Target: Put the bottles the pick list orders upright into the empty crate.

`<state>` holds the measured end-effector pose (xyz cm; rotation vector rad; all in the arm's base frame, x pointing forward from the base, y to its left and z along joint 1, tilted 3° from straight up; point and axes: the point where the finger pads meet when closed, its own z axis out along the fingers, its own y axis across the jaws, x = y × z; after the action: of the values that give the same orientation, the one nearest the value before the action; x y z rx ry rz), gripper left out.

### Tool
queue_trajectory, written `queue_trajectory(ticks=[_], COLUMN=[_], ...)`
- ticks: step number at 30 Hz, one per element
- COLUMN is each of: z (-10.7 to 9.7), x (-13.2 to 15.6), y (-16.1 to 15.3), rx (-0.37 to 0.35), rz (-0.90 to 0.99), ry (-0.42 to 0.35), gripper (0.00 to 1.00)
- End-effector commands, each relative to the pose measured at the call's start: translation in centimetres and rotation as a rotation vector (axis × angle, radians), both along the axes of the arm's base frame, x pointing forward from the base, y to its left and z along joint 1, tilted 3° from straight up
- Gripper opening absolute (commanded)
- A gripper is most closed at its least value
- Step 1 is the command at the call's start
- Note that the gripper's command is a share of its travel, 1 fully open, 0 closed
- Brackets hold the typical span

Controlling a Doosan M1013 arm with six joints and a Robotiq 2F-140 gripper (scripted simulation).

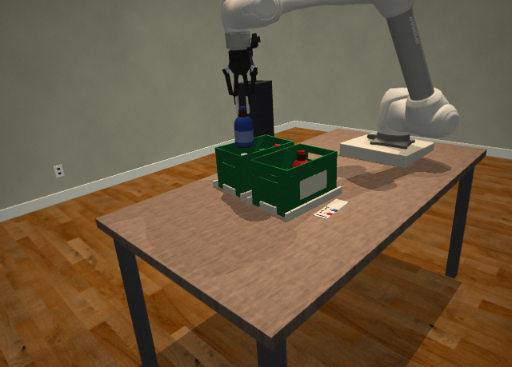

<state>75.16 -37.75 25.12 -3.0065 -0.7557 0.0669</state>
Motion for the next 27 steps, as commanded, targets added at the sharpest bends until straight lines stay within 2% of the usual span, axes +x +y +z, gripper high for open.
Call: queue_trajectory(ticks=[1,27], z=[0.0,0.2], x=[0.0,-0.4], y=[0.6,5.0], rx=[0.000,0.000], rz=[0.000,0.000], ry=[0.000,0.000], gripper=[0.00,0.00])
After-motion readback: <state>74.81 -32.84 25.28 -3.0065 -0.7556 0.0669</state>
